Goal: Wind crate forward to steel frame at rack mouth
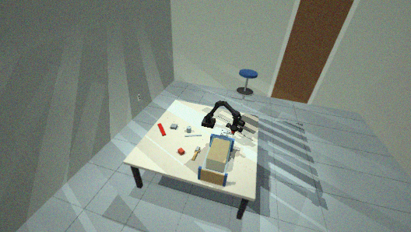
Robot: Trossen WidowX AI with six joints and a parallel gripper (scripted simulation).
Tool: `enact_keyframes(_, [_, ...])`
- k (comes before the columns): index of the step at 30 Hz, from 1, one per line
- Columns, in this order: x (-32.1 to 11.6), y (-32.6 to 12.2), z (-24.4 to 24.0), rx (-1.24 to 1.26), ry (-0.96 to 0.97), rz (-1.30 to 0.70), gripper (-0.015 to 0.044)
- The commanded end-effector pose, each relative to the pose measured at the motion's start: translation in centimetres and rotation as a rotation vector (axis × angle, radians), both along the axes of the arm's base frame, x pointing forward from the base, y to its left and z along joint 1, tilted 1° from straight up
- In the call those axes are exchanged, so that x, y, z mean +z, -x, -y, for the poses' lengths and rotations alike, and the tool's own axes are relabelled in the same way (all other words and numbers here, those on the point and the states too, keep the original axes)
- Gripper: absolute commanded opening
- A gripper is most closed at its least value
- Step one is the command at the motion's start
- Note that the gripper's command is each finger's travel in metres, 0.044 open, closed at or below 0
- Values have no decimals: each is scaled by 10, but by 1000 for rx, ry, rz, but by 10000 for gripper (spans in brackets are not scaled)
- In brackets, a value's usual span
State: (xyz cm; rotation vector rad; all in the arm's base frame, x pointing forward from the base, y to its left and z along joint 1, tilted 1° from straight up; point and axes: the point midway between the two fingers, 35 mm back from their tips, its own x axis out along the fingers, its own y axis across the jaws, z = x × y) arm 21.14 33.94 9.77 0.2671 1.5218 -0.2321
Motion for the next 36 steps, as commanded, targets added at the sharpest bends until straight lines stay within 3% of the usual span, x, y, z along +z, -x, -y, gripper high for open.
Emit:
enact_keyframes(1, [2,20,-2,17,-4,-33,0])
enact_keyframes(36, [1,70,15,17,-2,-37,0])
